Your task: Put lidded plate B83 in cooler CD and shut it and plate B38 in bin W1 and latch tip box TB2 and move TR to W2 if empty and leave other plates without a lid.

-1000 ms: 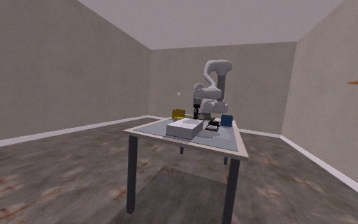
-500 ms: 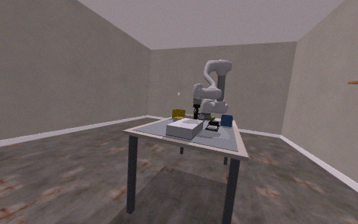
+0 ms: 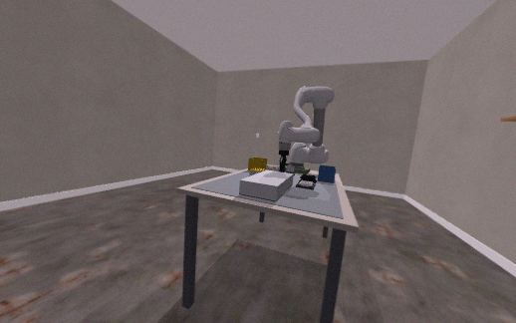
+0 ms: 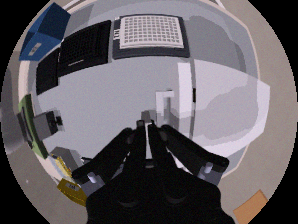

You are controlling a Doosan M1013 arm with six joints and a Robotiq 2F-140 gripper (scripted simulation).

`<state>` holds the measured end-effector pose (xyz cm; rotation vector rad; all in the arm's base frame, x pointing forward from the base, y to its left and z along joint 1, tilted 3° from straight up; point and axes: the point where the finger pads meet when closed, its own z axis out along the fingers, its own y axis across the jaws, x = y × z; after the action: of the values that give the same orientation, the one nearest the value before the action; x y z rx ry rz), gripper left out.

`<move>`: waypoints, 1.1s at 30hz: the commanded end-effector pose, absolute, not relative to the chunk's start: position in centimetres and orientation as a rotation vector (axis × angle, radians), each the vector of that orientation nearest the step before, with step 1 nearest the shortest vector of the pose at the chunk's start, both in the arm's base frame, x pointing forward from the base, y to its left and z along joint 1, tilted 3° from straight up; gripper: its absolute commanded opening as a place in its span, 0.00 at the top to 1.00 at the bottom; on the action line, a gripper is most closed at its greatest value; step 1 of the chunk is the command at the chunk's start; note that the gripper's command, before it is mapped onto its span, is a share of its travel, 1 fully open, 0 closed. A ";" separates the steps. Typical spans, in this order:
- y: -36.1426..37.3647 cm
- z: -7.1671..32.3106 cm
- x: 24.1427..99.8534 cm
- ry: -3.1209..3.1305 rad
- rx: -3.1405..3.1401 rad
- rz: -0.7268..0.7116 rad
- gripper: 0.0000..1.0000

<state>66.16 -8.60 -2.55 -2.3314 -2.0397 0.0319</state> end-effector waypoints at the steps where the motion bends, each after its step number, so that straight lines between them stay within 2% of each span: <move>1: -8.6 -2.5 65.9 -2.040 -2.331 0.031 1.00; 33: -8.0 -2.3 62.0 -2.040 -2.331 0.031 1.00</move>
<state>62.33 -8.09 -2.37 -2.3314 -2.0397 0.0319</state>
